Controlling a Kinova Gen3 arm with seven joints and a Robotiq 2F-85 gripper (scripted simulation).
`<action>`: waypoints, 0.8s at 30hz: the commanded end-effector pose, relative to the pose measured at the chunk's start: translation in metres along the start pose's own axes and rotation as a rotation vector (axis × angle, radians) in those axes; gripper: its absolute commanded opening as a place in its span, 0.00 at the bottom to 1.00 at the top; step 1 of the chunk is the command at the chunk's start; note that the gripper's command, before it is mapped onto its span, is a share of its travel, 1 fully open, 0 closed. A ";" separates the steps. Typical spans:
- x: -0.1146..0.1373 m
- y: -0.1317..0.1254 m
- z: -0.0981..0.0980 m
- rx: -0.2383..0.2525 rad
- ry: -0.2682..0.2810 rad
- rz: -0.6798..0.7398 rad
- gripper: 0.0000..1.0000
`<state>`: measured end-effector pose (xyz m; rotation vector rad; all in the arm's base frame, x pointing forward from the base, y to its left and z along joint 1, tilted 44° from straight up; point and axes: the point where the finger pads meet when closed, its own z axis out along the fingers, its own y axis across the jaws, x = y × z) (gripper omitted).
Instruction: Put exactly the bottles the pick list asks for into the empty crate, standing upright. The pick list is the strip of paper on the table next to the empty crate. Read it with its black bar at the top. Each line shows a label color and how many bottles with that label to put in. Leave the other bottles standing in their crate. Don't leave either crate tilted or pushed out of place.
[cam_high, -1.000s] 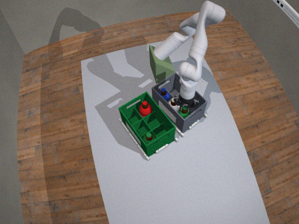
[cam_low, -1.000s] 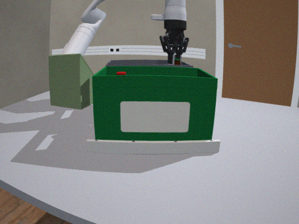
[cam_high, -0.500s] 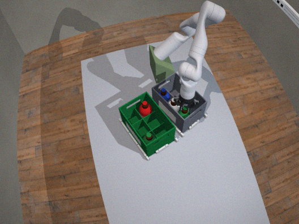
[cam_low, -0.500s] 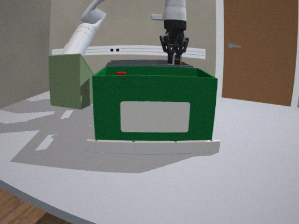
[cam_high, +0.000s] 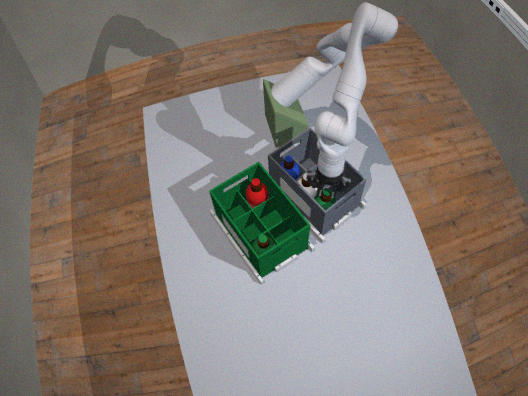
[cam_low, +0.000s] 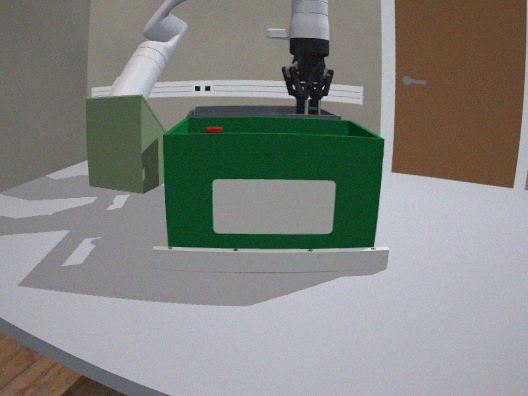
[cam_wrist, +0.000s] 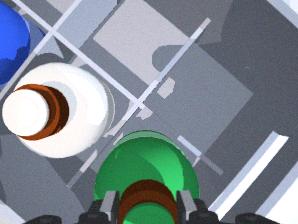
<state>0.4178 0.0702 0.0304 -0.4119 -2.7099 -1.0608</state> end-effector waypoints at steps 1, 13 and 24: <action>-0.001 0.000 0.000 0.000 -0.002 0.000 0.10; -0.001 0.000 0.006 0.000 -0.002 0.000 0.10; -0.001 0.000 0.010 0.000 -0.002 0.000 0.10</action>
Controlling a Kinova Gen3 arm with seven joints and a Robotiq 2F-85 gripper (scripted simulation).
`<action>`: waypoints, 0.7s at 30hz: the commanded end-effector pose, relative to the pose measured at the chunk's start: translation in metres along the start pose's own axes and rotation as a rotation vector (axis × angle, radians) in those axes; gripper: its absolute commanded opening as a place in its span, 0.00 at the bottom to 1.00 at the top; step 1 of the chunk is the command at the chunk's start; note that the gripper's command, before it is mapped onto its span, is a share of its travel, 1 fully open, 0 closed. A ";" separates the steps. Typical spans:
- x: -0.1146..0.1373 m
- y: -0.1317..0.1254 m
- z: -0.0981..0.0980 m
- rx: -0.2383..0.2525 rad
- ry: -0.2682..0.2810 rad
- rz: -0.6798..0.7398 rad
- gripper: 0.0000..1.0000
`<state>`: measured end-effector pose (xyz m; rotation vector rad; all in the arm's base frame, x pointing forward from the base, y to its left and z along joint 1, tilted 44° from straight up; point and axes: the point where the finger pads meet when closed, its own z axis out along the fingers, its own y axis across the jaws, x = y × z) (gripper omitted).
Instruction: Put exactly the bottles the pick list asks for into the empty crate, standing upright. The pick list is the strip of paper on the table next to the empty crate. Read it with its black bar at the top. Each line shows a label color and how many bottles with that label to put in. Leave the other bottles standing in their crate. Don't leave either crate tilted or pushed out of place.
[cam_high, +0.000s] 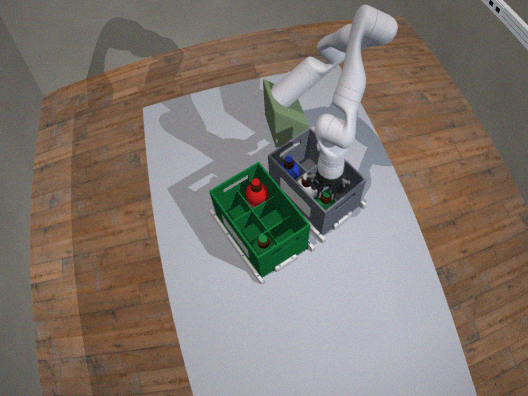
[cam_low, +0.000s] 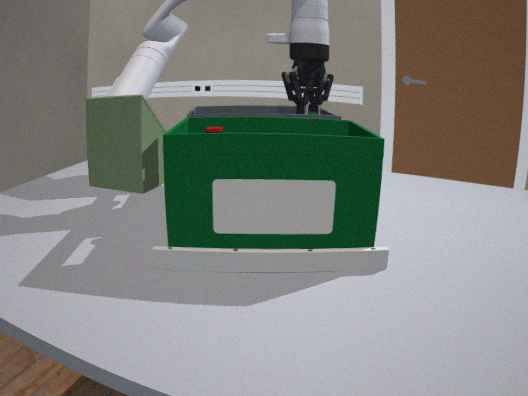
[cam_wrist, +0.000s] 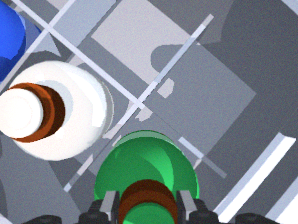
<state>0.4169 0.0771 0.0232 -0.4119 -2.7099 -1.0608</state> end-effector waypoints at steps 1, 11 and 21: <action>-0.001 0.000 0.001 0.000 -0.002 0.000 0.10; -0.001 0.000 0.005 0.000 -0.002 0.000 0.10; -0.001 0.000 0.010 0.000 -0.002 0.000 0.10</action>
